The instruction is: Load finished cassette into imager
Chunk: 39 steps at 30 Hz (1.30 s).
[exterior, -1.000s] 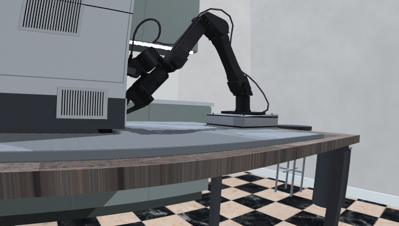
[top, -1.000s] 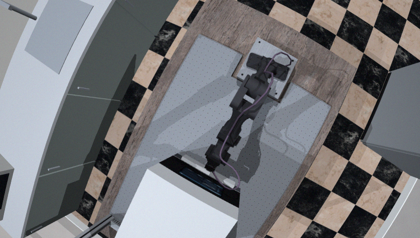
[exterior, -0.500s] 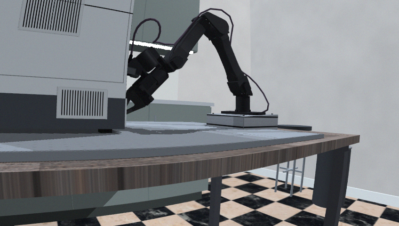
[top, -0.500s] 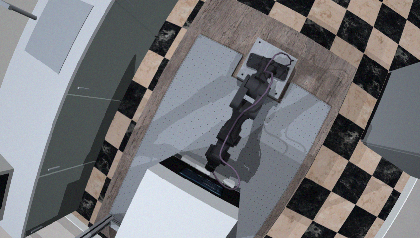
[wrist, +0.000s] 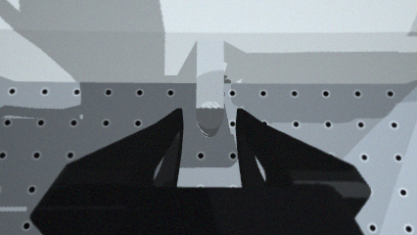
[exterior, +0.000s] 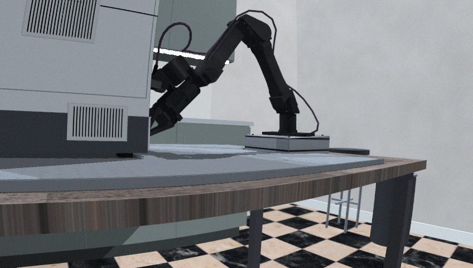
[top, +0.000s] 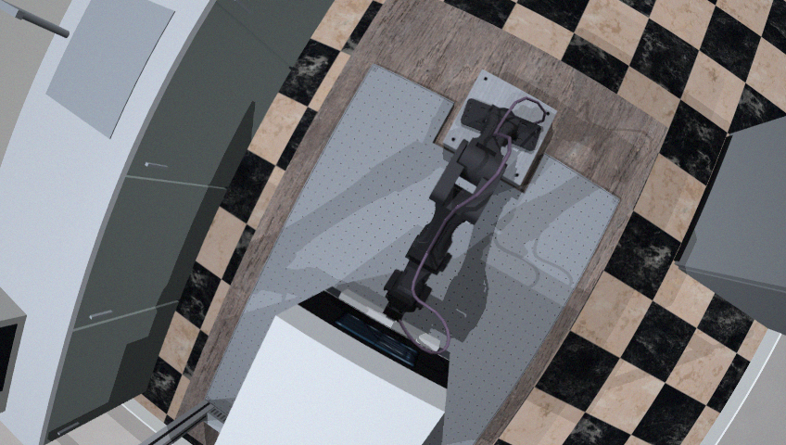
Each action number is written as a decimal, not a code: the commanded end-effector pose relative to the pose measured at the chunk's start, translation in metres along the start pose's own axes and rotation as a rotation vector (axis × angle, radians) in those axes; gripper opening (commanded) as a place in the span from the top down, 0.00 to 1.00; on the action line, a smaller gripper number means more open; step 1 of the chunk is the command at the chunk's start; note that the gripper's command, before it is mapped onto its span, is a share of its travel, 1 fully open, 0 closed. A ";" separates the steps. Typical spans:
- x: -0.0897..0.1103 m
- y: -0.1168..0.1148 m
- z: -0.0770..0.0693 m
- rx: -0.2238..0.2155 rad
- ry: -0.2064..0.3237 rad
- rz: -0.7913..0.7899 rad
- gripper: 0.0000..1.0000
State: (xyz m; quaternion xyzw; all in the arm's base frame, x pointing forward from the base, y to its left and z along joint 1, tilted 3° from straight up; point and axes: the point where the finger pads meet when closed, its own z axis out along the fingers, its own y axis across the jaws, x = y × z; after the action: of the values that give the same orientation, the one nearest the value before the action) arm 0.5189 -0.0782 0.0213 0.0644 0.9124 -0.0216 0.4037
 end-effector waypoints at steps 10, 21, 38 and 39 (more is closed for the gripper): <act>-0.006 0.004 -0.010 -0.007 -0.013 0.001 0.65; -0.006 0.003 -0.022 -0.007 -0.012 0.002 0.65; -0.005 0.001 -0.042 -0.005 -0.012 0.003 0.65; -0.005 0.001 -0.043 -0.005 -0.012 0.003 0.65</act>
State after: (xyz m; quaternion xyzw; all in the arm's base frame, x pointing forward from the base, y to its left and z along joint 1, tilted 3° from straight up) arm 0.4964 -0.0745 0.0455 0.0641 0.9100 -0.0220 0.4091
